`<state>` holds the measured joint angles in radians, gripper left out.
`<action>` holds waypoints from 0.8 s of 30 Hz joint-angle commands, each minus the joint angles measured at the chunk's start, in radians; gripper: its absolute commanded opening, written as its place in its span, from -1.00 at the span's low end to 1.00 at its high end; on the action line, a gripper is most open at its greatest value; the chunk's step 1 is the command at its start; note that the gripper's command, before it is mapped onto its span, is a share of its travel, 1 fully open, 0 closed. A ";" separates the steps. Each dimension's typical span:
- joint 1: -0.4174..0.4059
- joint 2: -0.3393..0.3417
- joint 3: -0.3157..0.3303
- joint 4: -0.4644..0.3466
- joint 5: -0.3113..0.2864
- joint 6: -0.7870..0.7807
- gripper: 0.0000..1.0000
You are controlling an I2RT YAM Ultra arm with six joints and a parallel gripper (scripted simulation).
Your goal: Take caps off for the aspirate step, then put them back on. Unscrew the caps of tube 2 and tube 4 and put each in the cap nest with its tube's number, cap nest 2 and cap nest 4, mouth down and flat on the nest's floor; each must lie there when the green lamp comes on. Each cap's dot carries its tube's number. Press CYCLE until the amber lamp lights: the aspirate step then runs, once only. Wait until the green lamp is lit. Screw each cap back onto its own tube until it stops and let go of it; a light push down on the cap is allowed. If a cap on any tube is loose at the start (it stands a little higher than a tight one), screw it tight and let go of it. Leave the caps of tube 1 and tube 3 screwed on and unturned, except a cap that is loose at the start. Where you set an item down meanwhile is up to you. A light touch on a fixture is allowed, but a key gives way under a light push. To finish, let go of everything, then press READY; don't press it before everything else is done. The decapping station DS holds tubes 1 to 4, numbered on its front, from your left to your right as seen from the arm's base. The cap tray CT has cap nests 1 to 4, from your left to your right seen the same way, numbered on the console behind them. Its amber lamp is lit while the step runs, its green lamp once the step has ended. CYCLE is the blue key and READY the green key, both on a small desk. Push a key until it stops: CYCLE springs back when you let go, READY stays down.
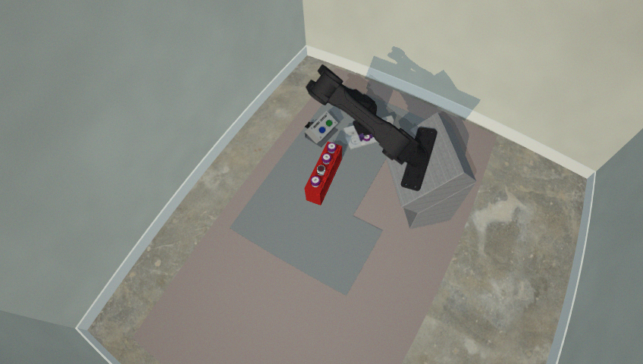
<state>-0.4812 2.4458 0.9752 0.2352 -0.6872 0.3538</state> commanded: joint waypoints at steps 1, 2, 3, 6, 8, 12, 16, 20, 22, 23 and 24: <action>-0.008 -0.004 -0.001 0.000 0.000 0.001 -0.06; -0.008 -0.004 -0.001 0.000 0.000 0.001 -0.06; -0.008 -0.004 -0.001 0.000 0.000 0.001 -0.06; -0.028 -0.035 -0.016 -0.031 -0.007 -0.023 -0.06; -0.048 -0.066 -0.028 -0.065 -0.013 -0.048 -0.06; -0.088 -0.127 -0.049 -0.138 -0.024 -0.098 -0.06; -0.129 -0.186 -0.063 -0.218 -0.034 -0.151 -0.06; -0.150 -0.215 -0.068 -0.261 -0.039 -0.179 -0.06; -0.171 -0.243 -0.070 -0.305 -0.043 -0.207 -0.06; -0.182 -0.257 -0.071 -0.327 -0.045 -0.221 -0.06; -0.192 -0.271 -0.071 -0.350 -0.047 -0.235 -0.06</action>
<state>-0.6312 2.2173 0.9047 -0.0376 -0.7254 0.1711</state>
